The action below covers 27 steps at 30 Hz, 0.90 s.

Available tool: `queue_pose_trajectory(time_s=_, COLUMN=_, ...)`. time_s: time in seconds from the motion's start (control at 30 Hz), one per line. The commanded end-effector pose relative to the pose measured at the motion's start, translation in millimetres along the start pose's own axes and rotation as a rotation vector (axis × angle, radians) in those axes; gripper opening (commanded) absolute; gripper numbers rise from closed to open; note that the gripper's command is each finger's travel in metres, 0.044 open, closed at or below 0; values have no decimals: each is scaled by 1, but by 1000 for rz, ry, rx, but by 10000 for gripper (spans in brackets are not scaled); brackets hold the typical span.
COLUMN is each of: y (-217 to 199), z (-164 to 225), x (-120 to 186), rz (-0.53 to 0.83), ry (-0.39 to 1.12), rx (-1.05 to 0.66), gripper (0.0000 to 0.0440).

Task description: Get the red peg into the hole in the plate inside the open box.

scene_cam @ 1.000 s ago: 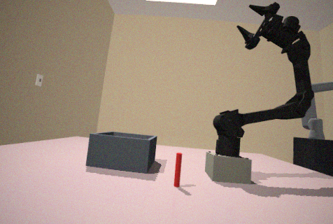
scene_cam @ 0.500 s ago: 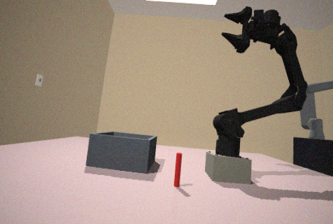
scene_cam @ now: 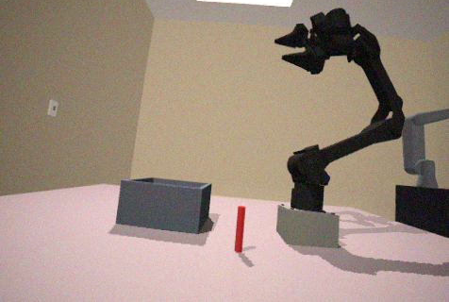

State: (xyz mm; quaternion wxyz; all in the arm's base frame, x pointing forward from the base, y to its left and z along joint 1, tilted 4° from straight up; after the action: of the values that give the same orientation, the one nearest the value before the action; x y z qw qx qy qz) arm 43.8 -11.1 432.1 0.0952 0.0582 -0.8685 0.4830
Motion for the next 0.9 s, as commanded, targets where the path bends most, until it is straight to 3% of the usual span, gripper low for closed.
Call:
queue_pose_trajectory(time_s=0.0, y=10, z=5, x=-18, rz=-74, ry=63, rx=-116, gripper=440)
queue_pose_trajectory(time_s=0.87, y=92, z=32, x=-106, rz=-379, ry=600, rx=-746, gripper=440)
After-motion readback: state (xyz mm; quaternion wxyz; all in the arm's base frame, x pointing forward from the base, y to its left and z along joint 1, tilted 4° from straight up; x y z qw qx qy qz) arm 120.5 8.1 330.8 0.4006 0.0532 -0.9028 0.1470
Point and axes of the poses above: the point midway between the two fingers, 35 mm back from their tips, its own x axis back along the fingers, its own y axis across the jaws, z = x × y, the point moved 3 cm from there along x, back along the fingers, and after that the axes turned 2 degrees about -x, right-handed, at the moved point
